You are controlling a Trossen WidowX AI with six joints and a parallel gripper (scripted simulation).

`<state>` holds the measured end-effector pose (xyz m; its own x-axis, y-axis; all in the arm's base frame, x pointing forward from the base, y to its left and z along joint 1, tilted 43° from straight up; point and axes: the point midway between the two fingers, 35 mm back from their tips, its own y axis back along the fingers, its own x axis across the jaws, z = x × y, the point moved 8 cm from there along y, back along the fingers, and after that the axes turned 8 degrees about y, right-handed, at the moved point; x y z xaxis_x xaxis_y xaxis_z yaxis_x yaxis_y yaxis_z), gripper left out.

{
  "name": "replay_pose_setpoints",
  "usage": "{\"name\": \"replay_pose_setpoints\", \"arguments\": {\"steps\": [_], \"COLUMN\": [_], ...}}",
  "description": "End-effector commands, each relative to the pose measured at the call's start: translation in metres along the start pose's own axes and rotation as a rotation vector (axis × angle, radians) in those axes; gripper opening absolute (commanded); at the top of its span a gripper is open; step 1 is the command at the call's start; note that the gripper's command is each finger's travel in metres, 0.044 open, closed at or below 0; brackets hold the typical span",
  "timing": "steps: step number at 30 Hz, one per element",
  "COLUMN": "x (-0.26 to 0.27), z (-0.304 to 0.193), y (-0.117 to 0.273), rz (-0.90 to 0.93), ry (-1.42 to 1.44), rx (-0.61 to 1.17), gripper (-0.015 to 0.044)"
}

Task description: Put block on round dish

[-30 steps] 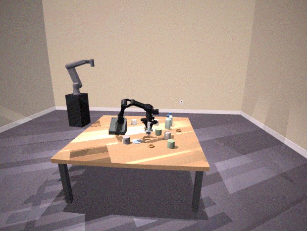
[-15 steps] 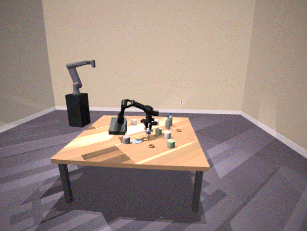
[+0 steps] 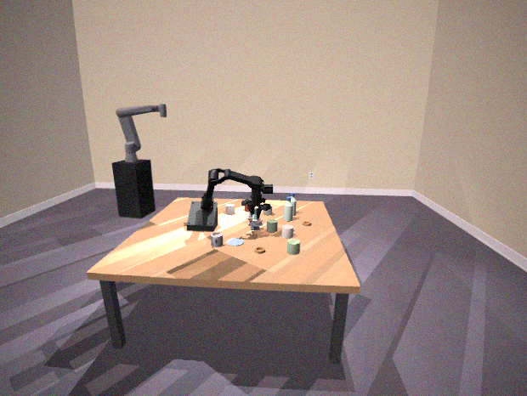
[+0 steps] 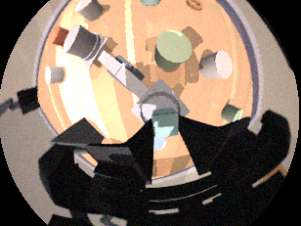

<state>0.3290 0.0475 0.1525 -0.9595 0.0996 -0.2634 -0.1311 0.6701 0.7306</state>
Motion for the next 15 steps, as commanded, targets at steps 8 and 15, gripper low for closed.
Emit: {"name": "replay_pose_setpoints", "arguments": {"steps": [8, 15], "x": [0.003, 0.002], "z": [0.0, -0.016], "y": [0.06, 0.053], "rz": [-0.004, 0.003], "ry": [-0.001, -0.001], "rx": [-0.005, -0.014], "gripper": [0.0, 0.0]}}
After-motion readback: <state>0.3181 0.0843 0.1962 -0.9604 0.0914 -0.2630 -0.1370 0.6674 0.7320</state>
